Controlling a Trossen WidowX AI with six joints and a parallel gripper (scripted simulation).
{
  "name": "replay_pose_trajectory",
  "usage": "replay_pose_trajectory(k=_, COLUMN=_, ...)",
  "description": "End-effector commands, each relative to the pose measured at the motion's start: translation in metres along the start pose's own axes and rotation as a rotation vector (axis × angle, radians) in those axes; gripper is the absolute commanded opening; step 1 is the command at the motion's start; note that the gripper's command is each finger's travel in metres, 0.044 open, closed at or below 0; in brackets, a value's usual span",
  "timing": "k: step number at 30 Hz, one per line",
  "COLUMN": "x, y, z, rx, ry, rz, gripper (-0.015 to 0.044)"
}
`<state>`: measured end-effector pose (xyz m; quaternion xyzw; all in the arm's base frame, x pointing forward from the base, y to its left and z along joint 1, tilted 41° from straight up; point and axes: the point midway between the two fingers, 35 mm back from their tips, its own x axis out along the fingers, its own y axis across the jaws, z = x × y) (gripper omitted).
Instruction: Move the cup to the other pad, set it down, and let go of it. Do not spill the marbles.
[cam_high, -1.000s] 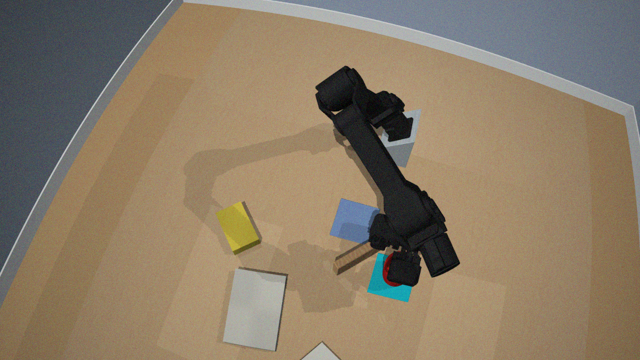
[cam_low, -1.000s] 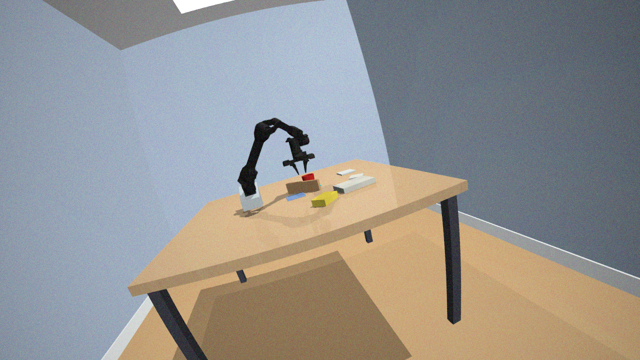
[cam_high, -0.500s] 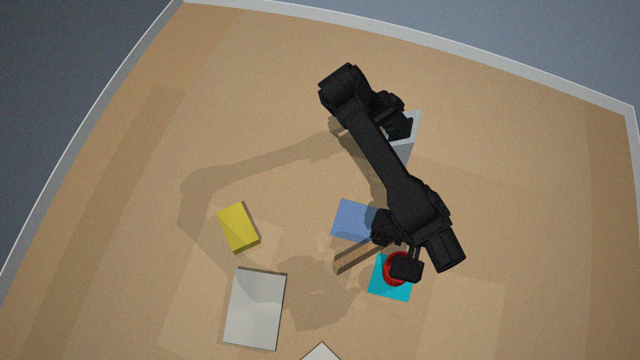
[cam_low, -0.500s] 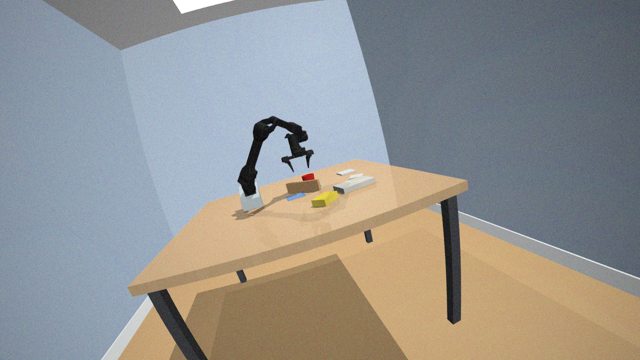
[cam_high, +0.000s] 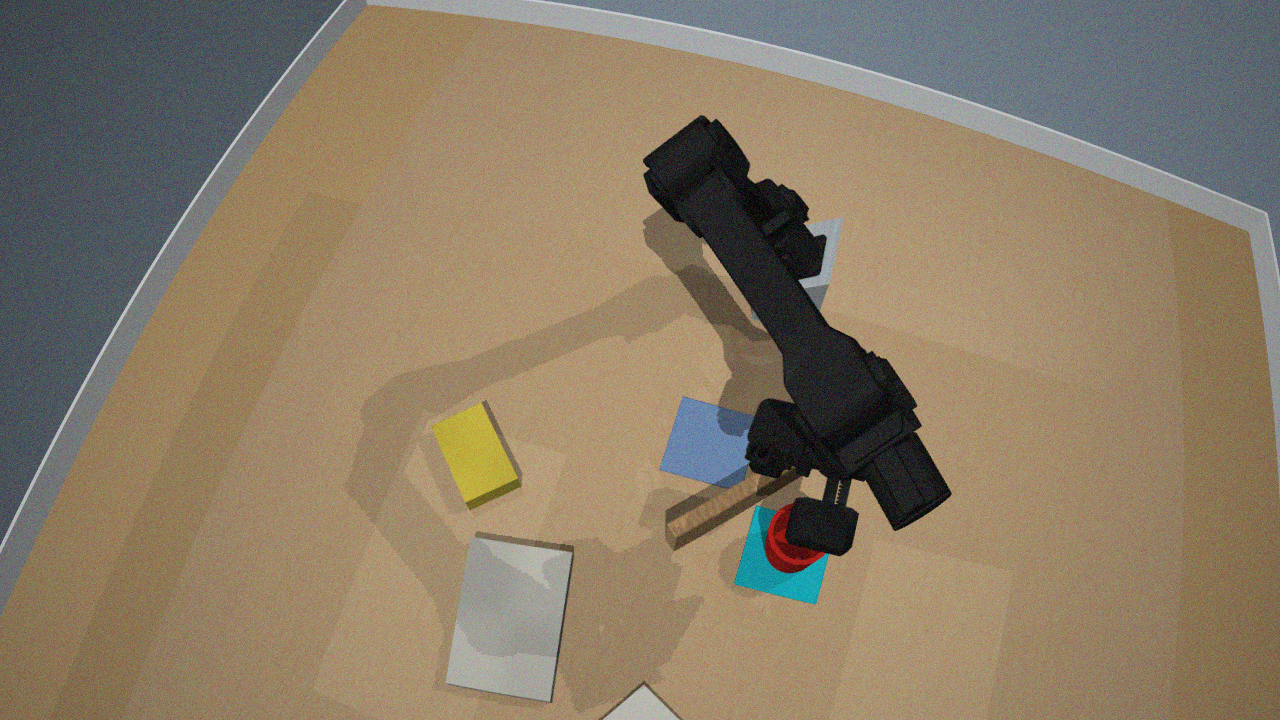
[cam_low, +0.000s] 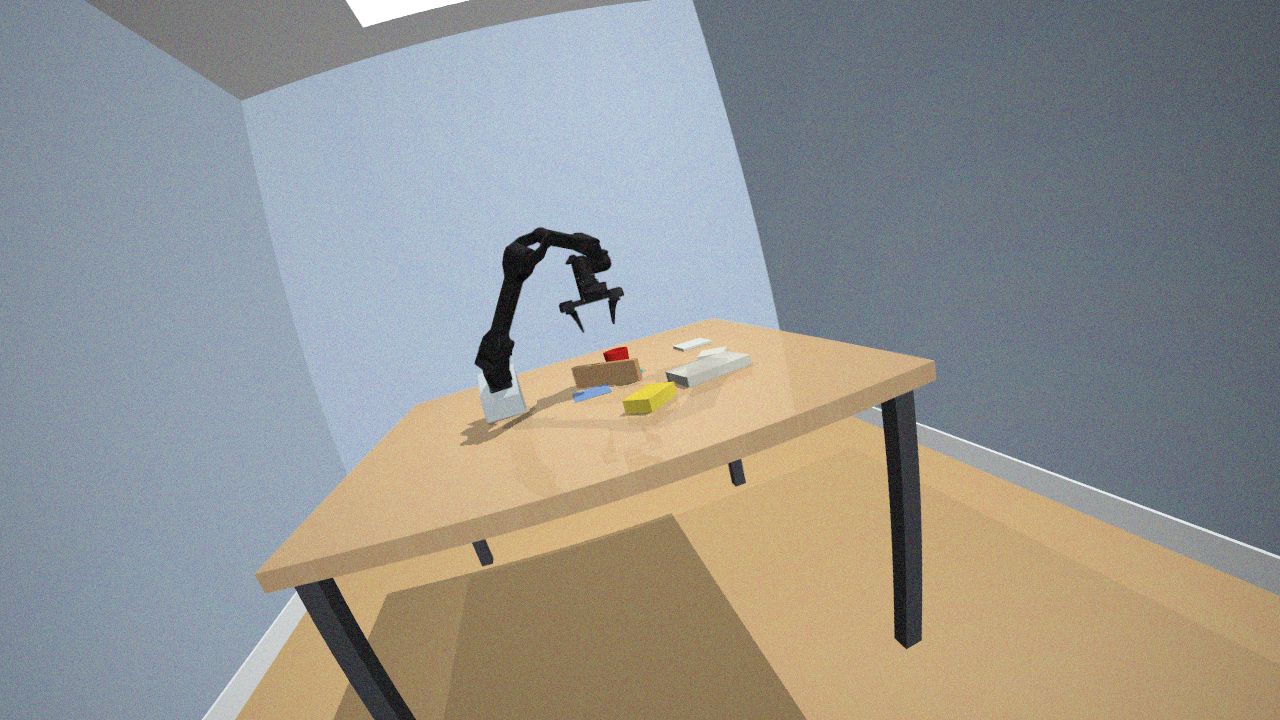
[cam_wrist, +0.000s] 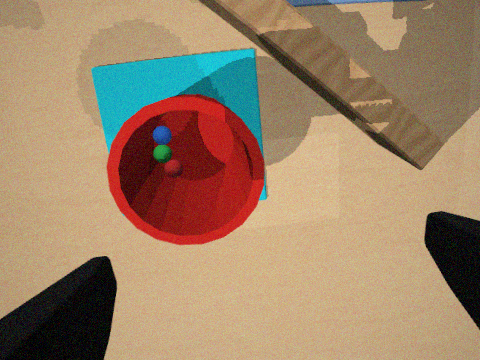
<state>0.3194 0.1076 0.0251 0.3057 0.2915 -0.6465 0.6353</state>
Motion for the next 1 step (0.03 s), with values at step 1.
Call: replay_pose_trajectory(k=1, x=0.0006, y=0.0000, z=0.0002, rx=0.000, ry=0.000, rz=-0.001, gripper=0.0440)
